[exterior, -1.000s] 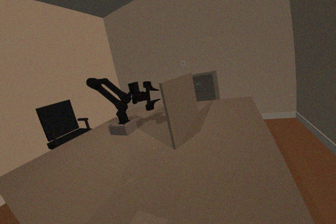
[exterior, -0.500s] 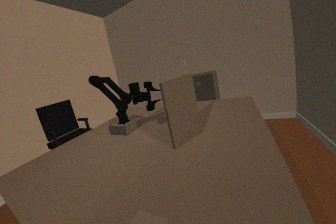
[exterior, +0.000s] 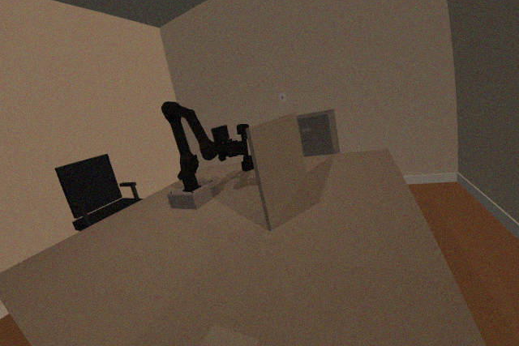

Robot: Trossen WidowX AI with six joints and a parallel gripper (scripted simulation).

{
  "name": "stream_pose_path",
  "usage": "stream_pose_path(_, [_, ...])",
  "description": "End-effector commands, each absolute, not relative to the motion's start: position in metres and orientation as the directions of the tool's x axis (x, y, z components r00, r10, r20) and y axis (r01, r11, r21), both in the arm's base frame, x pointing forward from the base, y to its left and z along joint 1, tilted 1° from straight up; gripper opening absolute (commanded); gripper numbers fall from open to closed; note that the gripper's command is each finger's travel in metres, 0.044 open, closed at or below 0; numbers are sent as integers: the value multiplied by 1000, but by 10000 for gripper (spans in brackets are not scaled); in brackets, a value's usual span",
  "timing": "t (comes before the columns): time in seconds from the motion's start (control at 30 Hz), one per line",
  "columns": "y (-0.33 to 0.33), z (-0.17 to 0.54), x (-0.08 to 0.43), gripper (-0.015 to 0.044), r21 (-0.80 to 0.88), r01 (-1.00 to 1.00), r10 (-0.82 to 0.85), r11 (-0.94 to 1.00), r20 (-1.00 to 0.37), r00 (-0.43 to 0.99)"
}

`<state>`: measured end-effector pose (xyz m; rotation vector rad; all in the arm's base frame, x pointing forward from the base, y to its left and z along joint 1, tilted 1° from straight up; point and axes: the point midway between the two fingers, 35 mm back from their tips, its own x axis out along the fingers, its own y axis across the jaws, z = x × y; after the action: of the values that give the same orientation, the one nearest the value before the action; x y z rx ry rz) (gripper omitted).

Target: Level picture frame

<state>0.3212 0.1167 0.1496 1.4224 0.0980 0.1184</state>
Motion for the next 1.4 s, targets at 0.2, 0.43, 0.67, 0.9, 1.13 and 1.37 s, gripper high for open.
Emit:
stream_pose_path(0.2, [117, 151, 325, 260, 989, -33, 145, 143, 12, 989])
stream_pose_path(0.43, [118, 151, 329, 260, 989, -33, 145, 143, 12, 989])
stream_pose_path(0.67, [120, 152, 340, 260, 989, -34, 145, 143, 13, 989])
stream_pose_path(0.9, [122, 152, 351, 260, 989, -35, 145, 143, 14, 989])
stream_pose_path(1.13, [123, 152, 362, 260, 989, -36, 145, 143, 15, 989])
stream_pose_path(1.37, [123, 152, 364, 260, 989, -37, 145, 143, 16, 989])
